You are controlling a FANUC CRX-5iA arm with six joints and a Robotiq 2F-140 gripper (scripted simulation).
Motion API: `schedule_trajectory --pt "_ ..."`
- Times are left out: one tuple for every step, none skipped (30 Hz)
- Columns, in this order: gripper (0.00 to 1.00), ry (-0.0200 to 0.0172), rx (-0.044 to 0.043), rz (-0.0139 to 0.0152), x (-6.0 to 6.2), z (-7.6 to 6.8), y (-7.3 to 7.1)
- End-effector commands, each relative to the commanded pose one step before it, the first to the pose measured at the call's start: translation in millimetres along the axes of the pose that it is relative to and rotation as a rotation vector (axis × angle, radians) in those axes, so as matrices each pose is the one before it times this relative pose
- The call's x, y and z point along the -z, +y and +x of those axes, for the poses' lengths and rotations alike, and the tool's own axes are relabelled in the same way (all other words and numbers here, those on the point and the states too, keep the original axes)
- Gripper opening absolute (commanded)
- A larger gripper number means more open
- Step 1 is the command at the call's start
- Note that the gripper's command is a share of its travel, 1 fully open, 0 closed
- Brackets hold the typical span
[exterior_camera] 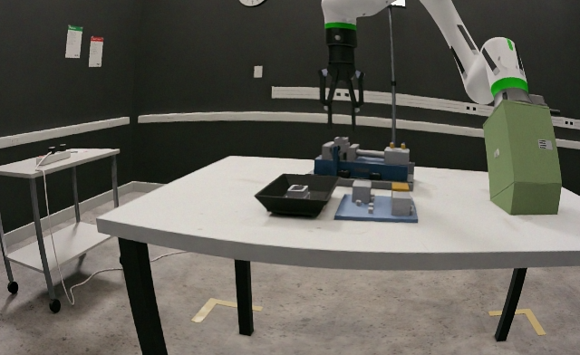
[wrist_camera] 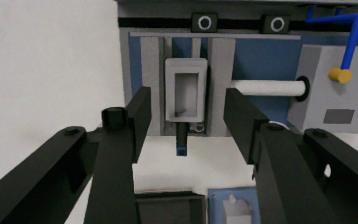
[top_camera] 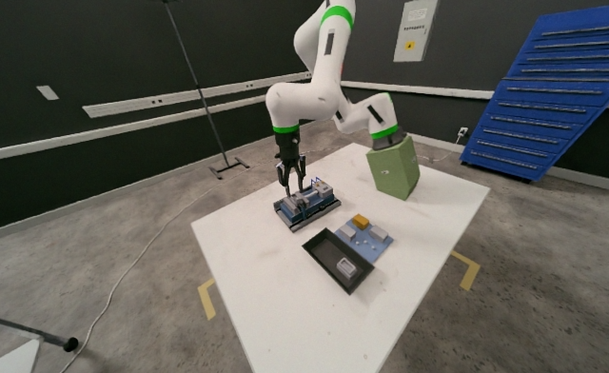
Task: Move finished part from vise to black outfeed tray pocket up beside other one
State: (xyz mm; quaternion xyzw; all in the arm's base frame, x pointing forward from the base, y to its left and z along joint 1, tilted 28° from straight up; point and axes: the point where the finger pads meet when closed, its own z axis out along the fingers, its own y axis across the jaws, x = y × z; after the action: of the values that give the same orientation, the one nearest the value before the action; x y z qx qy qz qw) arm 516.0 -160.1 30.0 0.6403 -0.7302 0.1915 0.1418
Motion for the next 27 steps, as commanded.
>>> schedule_trajectory --pt "0.46 -0.00008 0.00008 0.00138 -3.41 -0.09 -0.57" --pt "0.46 -0.00001 0.00000 0.00000 -1.44 0.00 0.00" --pt "0.46 0.00000 0.00000 0.00000 -1.35 0.00 0.00" --pt "0.46 0.00001 0.00000 0.00000 -1.26 0.00 -0.01" --pt "0.46 0.00000 0.00000 0.00000 -1.16 0.00 0.00" --pt "0.46 -0.00001 0.00000 0.00000 -1.06 0.00 0.00" --pt "0.46 0.00000 0.00000 0.00000 -0.96 0.00 0.00" --pt "0.46 0.00001 0.00000 0.00000 -0.86 0.00 -0.01" --pt "0.46 0.00000 0.00000 0.00000 -0.76 0.00 0.00" --pt "0.46 0.00000 0.00000 0.00000 -0.66 0.00 0.00" --pt "0.46 0.00000 0.00000 0.00000 -0.56 0.00 0.00" --pt "0.46 0.00000 0.00000 0.00000 -0.47 0.00 0.00" --pt "0.46 0.00000 0.00000 0.00000 -0.38 0.00 0.00" --pt "0.46 0.00000 0.00000 0.00000 0.00 0.00 0.00" --pt "0.46 0.00000 0.00000 0.00000 0.00 0.00 0.00" --pt "0.46 0.00000 0.00000 0.00000 -0.30 0.00 0.00" --pt "0.46 0.00000 0.00000 0.00000 -0.22 0.00 0.00" --pt "0.46 0.00000 0.00000 0.00000 -0.15 0.00 0.00" --pt "0.46 0.00000 0.00000 0.00000 -0.10 0.00 0.00" --pt "0.46 0.00000 0.00000 0.00000 -0.05 0.00 0.00" --pt "0.46 0.00000 0.00000 0.00000 -0.02 0.00 0.00" --pt "0.46 0.00000 0.00000 0.00000 0.00 0.00 0.00" --pt "0.46 0.00000 0.00000 0.00000 0.00 0.00 0.00" --pt "0.46 0.00000 0.00000 0.00000 0.00 0.00 0.00" --pt "0.46 0.00000 0.00000 0.00000 0.00 0.00 0.00" --pt "0.46 0.00000 0.00000 0.00000 0.00 0.00 0.00" --pt "0.46 0.00000 0.00000 0.00000 0.00 0.00 0.00"
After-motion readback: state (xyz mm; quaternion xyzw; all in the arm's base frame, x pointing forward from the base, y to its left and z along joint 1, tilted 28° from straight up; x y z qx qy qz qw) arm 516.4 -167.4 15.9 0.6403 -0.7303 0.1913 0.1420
